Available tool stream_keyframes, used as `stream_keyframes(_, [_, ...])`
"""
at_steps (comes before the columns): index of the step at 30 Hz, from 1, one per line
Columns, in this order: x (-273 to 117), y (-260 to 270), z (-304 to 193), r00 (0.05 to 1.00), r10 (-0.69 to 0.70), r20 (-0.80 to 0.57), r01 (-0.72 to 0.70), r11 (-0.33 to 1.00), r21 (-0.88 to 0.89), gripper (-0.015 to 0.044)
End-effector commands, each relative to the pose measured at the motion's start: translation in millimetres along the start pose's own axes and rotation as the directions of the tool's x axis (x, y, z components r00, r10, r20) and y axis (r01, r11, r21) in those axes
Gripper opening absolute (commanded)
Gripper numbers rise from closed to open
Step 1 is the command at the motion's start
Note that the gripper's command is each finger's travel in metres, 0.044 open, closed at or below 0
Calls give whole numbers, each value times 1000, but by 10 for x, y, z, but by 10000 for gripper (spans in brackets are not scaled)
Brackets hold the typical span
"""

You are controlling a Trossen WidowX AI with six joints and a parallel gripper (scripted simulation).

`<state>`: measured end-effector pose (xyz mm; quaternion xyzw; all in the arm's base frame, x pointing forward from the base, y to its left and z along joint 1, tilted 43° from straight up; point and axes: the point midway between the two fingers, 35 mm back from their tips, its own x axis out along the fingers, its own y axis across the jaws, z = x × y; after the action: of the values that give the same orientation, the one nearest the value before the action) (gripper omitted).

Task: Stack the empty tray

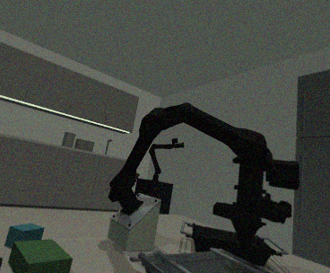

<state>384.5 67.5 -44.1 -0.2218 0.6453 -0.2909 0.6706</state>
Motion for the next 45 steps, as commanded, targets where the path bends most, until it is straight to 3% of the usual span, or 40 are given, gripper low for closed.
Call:
stream_keyframes(1, [0,0,0,1000,0,0,0,1000,0,0])
stream_keyframes(26, [0,0,0,1000,0,0,0,1000,0,0])
stream_keyframes(34, [-62,4,6,1000,1,0,-1,1000,0,210])
stream_keyframes(42, [-890,-13,-27,1000,2,-2,-2,1000,-1,420])
stream_keyframes(43, [-571,8,0,1000,-3,-8,3,1000,-12,440])
stream_keyframes(45, [-547,210,-123,1000,4,-7,-4,995,-95,440])
